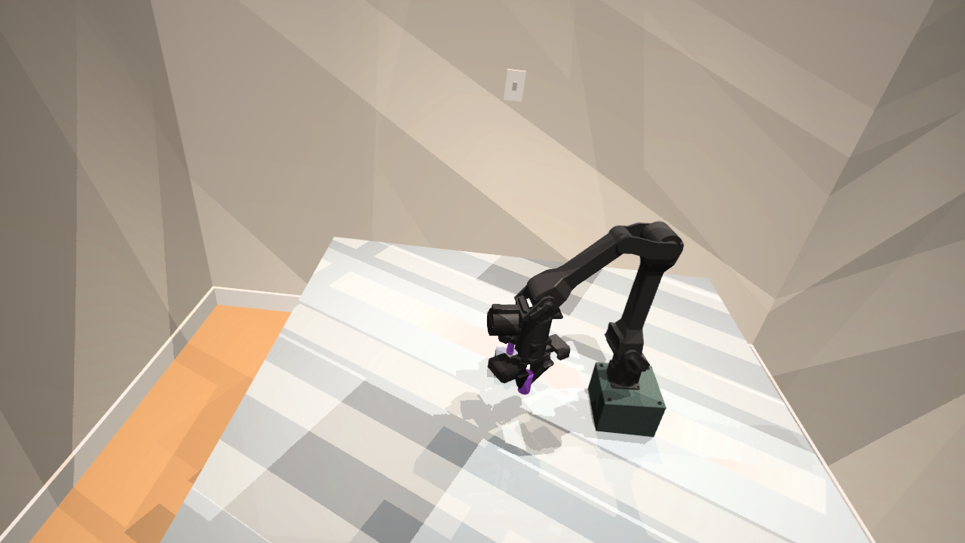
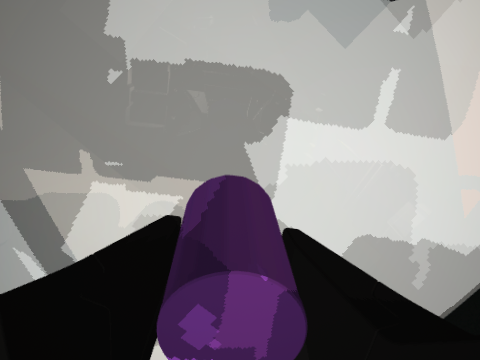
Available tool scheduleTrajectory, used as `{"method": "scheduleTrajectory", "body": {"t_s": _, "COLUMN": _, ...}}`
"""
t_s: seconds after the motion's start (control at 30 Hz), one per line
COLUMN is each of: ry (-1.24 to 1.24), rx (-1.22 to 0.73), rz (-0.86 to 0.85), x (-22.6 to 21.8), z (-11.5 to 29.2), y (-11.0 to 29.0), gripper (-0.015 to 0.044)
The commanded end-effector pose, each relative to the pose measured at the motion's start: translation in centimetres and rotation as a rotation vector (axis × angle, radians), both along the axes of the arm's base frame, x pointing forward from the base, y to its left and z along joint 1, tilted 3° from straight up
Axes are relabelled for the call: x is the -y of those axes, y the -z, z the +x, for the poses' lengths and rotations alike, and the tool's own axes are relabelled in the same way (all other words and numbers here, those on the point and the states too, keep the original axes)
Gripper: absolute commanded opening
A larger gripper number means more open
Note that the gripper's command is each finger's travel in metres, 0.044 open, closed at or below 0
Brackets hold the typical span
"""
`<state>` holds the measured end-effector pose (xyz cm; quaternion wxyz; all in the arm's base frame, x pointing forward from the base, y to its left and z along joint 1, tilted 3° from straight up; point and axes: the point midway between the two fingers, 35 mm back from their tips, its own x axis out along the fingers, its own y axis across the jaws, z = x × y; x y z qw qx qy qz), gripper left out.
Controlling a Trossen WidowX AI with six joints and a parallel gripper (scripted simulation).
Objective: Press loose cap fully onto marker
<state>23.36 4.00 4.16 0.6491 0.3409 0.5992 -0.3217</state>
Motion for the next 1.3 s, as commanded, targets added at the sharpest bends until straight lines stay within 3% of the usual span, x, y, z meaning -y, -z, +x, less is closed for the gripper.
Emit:
{"method": "scheduleTrajectory", "body": {"t_s": 0.0, "ry": -0.006, "rx": 0.0, "rz": 0.0, "x": 0.8, "z": 0.4, "y": -0.4, "gripper": 0.0}}
{"method": "scheduleTrajectory", "body": {"t_s": 1.27, "ry": -0.002, "rx": 0.003, "rz": -0.006, "x": 10.9, "z": 2.5, "y": -4.6, "gripper": 0.0}}
